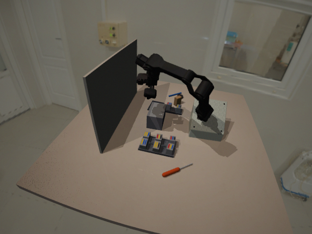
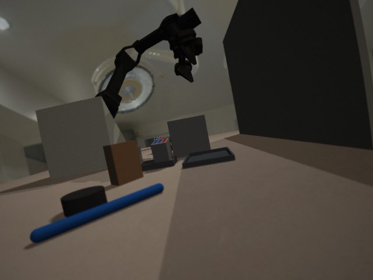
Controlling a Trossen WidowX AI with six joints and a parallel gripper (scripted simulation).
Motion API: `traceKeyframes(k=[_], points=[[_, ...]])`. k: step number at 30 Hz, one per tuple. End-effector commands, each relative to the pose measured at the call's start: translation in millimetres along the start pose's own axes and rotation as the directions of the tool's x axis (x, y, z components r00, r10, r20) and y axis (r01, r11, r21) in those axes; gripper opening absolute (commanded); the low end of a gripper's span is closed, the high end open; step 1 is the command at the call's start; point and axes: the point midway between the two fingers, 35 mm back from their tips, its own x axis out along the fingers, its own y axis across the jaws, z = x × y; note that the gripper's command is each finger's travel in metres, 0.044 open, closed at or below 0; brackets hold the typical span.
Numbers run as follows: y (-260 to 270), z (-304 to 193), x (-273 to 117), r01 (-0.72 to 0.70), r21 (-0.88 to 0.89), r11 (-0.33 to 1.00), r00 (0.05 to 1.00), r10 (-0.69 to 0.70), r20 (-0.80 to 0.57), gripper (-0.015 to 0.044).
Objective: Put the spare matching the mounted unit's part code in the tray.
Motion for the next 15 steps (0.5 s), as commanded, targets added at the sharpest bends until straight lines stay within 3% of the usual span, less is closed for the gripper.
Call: traceKeyframes(k=[1, 8, 15], points=[[-16, 10, 19, -0.111, 0.056, 0.992, 0.991, 0.114, -0.07, 0.044], [-45, 20, 60, -0.286, 0.193, 0.939, 0.937, 0.316, -0.15, 0.044], [-48, 20, 64, -0.301, 0.207, 0.931, 0.929, 0.335, -0.155, 0.044]])
